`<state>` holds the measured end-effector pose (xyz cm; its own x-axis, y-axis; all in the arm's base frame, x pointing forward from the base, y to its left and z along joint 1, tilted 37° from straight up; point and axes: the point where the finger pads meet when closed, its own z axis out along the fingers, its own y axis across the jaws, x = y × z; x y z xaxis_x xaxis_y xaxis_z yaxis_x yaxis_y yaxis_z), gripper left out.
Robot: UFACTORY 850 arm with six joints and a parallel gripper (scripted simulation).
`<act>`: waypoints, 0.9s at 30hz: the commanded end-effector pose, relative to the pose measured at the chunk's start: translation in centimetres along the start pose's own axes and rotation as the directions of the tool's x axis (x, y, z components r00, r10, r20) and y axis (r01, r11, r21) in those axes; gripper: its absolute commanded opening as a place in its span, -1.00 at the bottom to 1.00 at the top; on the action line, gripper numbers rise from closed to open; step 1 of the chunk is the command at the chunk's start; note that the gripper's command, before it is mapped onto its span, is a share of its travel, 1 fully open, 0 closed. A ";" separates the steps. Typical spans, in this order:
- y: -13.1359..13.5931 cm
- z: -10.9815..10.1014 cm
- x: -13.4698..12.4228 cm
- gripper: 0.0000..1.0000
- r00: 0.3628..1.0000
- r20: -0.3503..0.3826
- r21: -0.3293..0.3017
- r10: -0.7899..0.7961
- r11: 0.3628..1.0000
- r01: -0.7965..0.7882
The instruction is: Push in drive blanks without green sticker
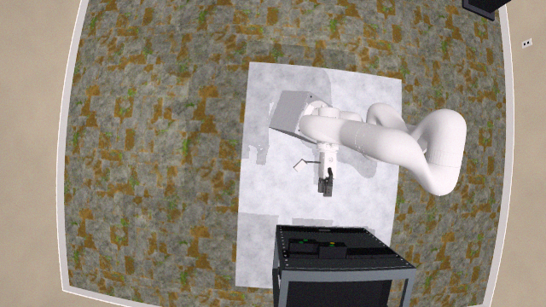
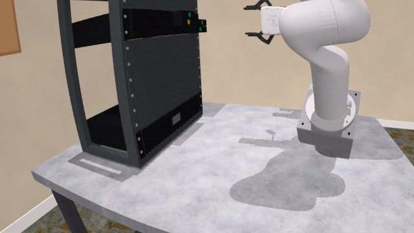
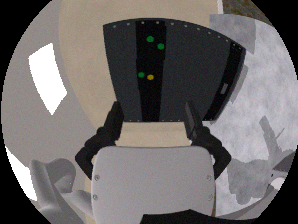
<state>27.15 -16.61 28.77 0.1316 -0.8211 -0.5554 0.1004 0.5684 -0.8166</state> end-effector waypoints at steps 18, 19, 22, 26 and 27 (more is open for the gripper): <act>-0.4 0.1 0.6 1.00 1.000 -0.019 0.018 0.020 1.000 -0.019; -0.4 0.1 0.6 1.00 1.000 -0.019 0.018 0.020 1.000 -0.019; -0.4 0.1 0.6 1.00 1.000 -0.019 0.018 0.020 1.000 -0.019; -0.4 0.2 0.5 1.00 1.000 -0.019 0.018 0.020 1.000 -0.019; -0.4 0.3 0.5 1.00 1.000 -0.019 0.018 0.020 1.000 -0.019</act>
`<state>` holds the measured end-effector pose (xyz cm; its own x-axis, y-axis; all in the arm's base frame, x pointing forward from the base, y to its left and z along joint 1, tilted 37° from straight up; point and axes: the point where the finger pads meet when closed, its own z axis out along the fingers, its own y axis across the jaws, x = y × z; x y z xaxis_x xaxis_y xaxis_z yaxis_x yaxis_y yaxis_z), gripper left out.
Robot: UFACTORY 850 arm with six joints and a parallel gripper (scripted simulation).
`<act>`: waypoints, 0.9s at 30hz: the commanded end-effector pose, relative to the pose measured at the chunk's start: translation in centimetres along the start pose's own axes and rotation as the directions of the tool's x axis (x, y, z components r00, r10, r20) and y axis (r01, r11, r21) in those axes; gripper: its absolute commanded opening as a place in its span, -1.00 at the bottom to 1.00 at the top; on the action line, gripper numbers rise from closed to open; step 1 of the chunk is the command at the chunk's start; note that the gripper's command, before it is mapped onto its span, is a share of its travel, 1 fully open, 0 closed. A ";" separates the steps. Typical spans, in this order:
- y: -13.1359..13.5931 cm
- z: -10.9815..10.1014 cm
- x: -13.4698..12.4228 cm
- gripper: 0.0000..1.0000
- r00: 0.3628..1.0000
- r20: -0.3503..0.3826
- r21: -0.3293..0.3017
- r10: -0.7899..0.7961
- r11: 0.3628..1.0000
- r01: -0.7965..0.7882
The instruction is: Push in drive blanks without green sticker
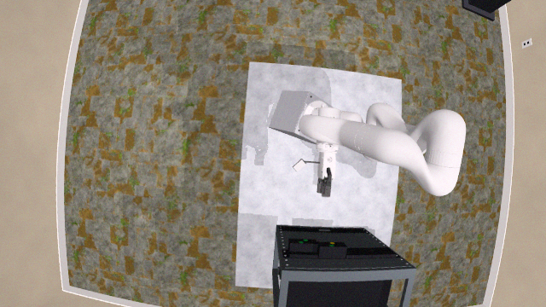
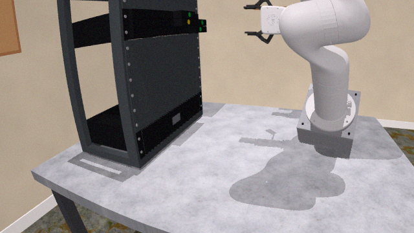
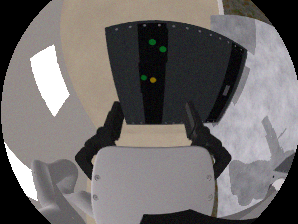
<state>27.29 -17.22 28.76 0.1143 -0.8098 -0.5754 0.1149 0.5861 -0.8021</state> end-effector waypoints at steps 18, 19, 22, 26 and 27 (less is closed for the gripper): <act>-0.5 5.8 -2.3 1.00 1.000 0.000 0.000 -0.001 1.000 0.001; -0.5 6.3 -2.5 1.00 1.000 0.000 0.000 -0.001 1.000 0.001; -0.7 7.9 -3.1 1.00 1.000 0.000 0.000 -0.001 1.000 0.001; -0.8 9.5 -3.8 1.00 1.000 0.000 0.000 -0.001 1.000 0.001; -0.8 9.5 -3.8 1.00 1.000 0.000 0.000 -0.001 1.000 0.001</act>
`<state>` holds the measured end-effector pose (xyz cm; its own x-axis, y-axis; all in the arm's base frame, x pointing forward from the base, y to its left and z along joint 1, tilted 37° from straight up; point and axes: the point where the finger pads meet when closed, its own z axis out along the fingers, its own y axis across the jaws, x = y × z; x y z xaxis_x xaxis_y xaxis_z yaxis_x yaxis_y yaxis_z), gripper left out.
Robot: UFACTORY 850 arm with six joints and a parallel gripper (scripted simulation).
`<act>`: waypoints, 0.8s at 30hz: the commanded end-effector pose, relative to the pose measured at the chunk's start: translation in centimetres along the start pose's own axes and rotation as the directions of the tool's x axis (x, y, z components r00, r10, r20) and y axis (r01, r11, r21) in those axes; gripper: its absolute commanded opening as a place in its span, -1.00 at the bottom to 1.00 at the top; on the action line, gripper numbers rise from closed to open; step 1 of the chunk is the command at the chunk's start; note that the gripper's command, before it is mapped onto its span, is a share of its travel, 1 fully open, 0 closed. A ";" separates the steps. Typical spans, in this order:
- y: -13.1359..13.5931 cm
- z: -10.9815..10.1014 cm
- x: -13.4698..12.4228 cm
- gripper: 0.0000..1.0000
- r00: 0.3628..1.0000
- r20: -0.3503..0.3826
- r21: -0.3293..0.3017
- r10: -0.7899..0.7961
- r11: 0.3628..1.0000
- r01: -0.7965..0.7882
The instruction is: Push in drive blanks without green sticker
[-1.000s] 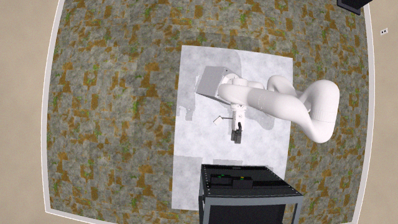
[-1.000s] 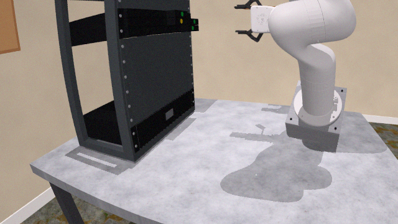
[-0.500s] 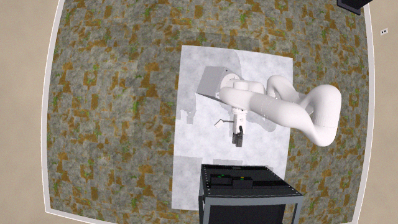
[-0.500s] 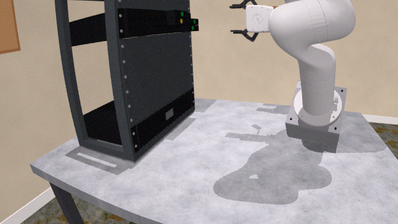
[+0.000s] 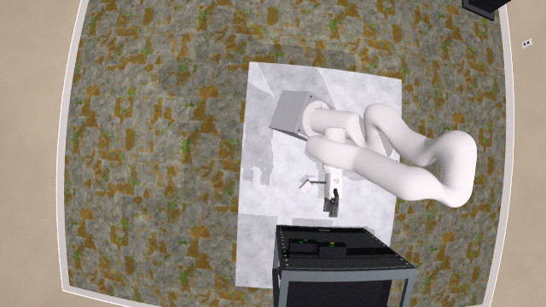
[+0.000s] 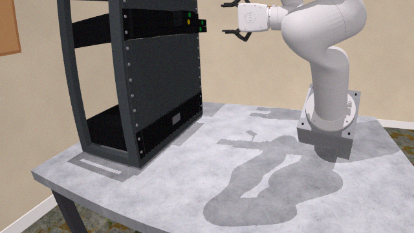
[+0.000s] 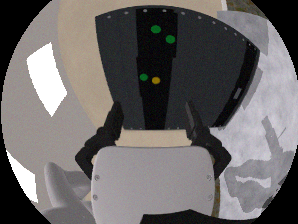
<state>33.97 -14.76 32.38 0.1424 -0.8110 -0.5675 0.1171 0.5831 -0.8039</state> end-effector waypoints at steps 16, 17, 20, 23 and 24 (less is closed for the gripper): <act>-0.5 7.4 -2.3 1.00 1.000 -0.029 -0.001 0.002 1.000 -0.002; -0.5 7.4 -2.3 1.00 1.000 -0.029 -0.001 0.002 1.000 -0.002; -0.5 7.5 -2.3 1.00 1.000 -0.029 -0.001 0.002 1.000 -0.002; -0.5 7.5 -2.3 1.00 1.000 -0.029 -0.001 0.002 1.000 -0.002; -0.5 7.5 -2.3 1.00 1.000 -0.029 -0.001 0.002 1.000 -0.002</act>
